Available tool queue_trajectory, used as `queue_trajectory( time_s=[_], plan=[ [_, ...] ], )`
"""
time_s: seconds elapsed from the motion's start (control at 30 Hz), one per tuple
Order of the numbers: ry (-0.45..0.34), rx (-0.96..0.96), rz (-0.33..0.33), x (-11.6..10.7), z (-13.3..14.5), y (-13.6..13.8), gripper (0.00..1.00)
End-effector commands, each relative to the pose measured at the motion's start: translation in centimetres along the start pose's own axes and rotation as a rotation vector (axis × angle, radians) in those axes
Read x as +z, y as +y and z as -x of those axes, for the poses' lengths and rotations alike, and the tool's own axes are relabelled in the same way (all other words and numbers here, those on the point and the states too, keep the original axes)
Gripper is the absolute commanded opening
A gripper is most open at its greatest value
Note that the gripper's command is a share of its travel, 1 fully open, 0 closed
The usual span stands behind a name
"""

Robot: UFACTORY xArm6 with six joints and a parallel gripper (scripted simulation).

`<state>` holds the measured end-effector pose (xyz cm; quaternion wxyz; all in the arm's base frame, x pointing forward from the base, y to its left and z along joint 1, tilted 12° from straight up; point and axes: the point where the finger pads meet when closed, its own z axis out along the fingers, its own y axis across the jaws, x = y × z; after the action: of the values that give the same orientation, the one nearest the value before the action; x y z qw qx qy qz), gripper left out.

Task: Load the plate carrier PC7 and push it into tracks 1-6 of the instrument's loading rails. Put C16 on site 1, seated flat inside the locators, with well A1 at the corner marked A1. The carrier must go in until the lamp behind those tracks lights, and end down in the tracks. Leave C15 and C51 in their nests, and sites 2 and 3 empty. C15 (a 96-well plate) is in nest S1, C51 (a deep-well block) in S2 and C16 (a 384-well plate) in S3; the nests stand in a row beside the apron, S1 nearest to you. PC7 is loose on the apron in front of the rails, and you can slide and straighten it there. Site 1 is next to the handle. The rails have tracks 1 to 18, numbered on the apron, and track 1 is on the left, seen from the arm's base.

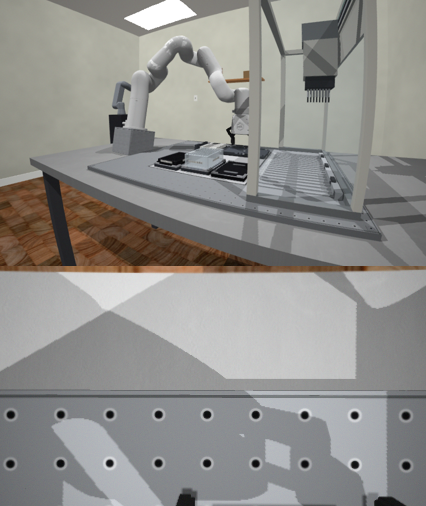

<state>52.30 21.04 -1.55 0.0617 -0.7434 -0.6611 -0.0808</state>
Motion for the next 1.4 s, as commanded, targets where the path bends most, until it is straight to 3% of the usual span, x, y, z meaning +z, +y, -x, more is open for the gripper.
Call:
queue_trajectory(
  time_s=[0.0,1.37],
  plan=[
    [0.002,0.0,0.005,-0.9,-0.1,0.2,1.0],
    [0.002,0.0,0.005,-6.8,-0.1,0.2,1.0]
  ],
)
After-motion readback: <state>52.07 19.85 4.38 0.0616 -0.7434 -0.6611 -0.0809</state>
